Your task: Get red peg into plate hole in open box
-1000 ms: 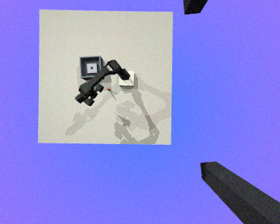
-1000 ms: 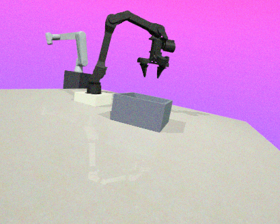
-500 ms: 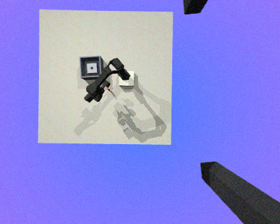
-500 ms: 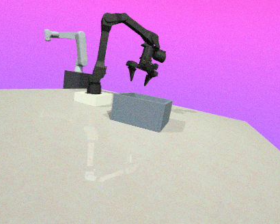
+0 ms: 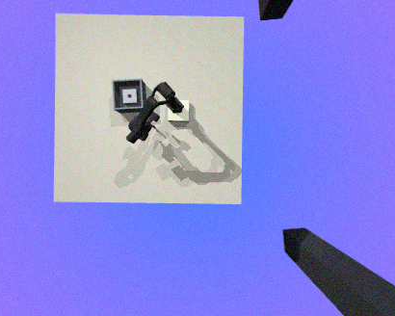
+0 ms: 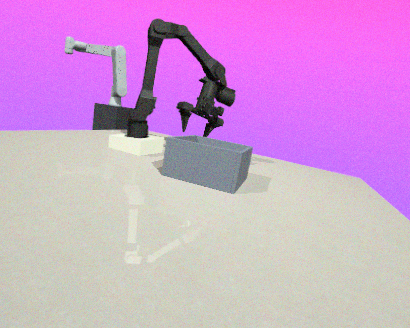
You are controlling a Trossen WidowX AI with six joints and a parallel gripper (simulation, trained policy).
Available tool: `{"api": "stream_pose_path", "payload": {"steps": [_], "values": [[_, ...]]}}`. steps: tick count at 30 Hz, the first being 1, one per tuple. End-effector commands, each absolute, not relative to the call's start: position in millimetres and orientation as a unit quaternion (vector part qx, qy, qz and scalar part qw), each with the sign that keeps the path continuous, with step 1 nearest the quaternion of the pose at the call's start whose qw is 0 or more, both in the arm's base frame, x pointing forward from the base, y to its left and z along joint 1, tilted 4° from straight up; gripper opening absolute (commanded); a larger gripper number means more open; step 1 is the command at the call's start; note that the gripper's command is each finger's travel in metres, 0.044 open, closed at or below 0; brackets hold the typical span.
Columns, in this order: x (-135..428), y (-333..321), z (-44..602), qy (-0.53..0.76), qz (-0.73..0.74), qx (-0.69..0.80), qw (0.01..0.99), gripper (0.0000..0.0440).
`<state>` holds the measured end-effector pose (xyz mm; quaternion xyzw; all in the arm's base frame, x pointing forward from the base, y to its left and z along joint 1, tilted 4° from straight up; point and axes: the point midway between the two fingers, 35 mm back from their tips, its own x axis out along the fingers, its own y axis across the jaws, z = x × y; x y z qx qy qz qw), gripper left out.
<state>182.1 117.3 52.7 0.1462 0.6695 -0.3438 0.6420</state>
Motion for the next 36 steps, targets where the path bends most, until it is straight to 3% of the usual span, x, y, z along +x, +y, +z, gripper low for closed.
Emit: {"api": "stream_pose_path", "payload": {"steps": [1, 11, 28, 36], "values": [[179.3, 112.5, 40.2, 0.664, -0.351, 0.141, 0.645, 0.0440], [177.1, 103.6, 1.1, 0.647, -0.352, 0.139, 0.662, 0.0428], [163.2, 91.6, -22.8, 0.659, -0.379, 0.114, 0.639, 0.0016], [179.5, 82.4, 7.2, 0.635, -0.383, 0.098, 0.663, 0.0000]]}}
